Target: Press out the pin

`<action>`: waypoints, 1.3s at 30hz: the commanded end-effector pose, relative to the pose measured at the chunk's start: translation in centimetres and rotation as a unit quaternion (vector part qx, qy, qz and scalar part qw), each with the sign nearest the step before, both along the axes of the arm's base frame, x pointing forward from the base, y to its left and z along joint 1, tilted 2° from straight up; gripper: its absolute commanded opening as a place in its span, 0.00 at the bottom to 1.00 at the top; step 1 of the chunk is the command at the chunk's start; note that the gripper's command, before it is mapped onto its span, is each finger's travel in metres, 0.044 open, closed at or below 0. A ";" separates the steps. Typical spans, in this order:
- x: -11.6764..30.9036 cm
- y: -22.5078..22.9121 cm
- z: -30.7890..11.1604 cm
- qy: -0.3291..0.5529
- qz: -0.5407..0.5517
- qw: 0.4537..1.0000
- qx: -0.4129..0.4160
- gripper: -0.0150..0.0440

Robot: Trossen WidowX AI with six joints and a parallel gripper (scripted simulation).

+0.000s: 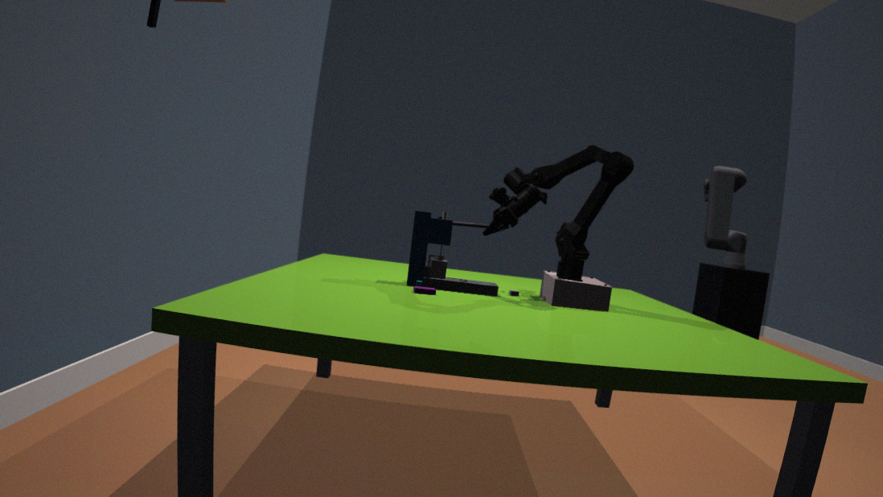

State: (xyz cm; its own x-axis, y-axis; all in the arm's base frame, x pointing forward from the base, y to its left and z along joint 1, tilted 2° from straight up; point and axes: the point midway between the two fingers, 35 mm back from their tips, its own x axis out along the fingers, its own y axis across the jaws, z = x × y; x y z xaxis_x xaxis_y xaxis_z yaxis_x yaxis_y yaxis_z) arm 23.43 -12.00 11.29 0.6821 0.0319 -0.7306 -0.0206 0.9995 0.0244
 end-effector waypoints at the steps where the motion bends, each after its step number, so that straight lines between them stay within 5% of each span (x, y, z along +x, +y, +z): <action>1: 0.2 -0.1 0.9 -0.008 0.000 1.000 -0.004 0.25; 39: 0.6 -0.1 3.4 -0.008 0.000 1.000 -0.004 0.25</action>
State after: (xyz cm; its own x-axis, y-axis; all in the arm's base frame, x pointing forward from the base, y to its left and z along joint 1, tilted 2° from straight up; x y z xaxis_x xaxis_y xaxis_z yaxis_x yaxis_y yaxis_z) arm 23.65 -12.03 13.33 0.6778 0.0313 -0.7346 -0.0194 0.9995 0.0247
